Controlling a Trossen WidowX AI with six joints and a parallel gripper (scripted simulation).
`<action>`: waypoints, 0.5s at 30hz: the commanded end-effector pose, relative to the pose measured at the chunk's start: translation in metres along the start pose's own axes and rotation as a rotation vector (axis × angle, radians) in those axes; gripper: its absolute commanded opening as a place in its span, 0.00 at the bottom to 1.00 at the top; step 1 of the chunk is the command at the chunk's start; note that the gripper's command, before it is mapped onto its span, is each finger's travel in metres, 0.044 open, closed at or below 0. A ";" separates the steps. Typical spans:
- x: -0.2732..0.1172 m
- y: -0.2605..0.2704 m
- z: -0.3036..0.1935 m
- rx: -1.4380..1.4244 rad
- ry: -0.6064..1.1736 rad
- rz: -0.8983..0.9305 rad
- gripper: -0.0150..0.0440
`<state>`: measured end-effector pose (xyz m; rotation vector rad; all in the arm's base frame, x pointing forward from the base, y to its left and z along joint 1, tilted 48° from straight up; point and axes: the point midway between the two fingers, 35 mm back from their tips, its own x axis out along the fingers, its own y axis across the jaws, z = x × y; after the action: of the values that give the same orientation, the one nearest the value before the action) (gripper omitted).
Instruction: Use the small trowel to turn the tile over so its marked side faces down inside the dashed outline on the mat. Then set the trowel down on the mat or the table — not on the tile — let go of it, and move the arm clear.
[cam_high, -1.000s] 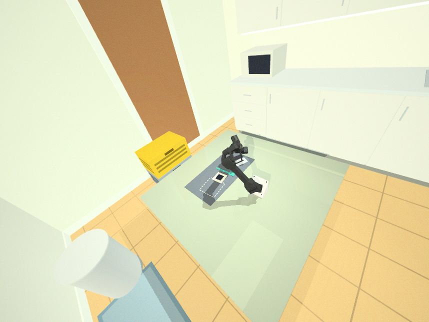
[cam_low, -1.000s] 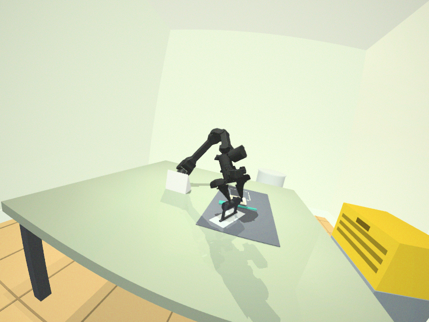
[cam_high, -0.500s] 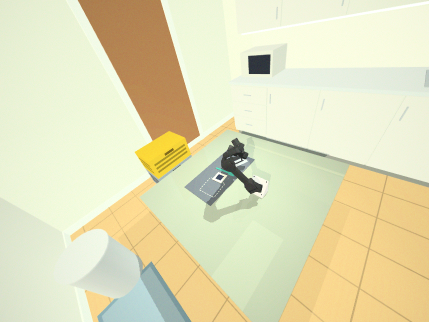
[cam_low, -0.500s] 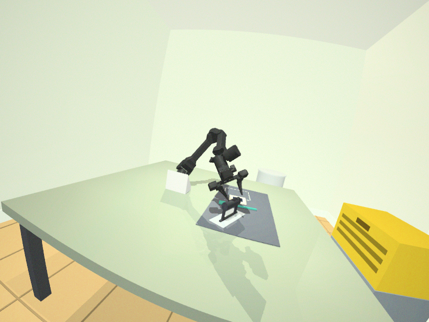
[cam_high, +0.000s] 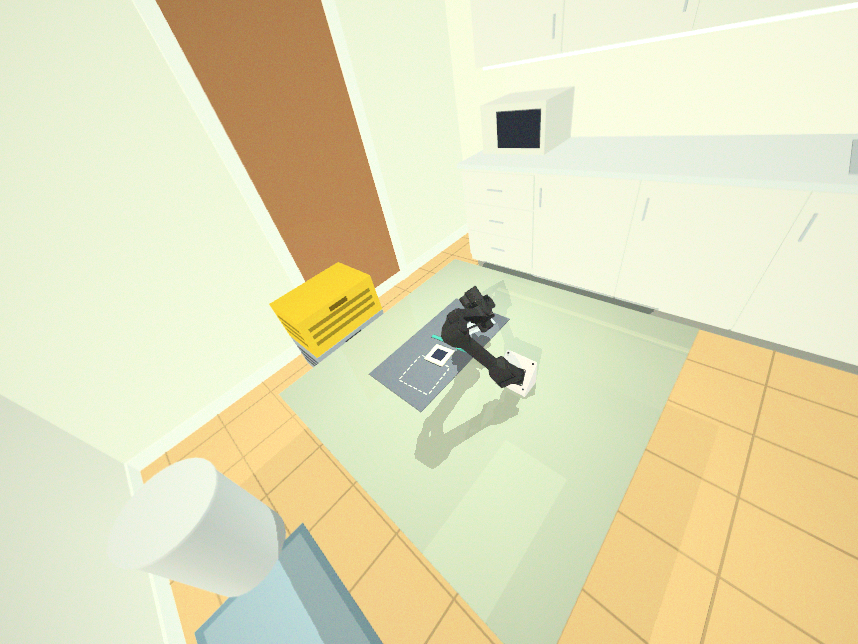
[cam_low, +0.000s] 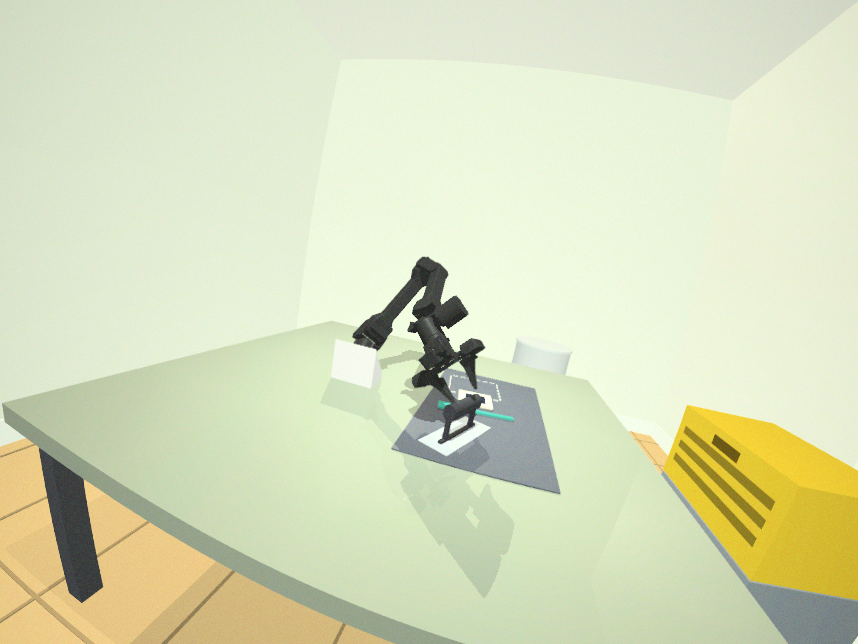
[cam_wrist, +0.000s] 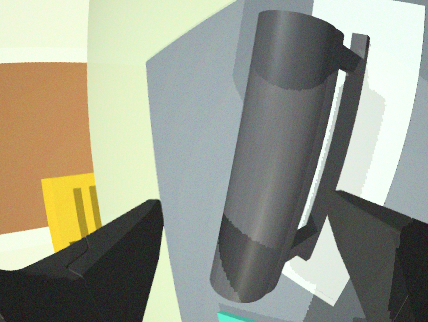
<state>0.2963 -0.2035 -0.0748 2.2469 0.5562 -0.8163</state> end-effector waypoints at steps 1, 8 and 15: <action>-0.003 -0.007 -0.009 0.123 0.016 0.019 0.76; -0.005 -0.012 -0.013 0.207 0.025 0.029 0.76; 0.003 -0.011 -0.013 0.206 0.025 0.029 0.76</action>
<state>0.2947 -0.1881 -0.0698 2.4437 0.4637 -0.8588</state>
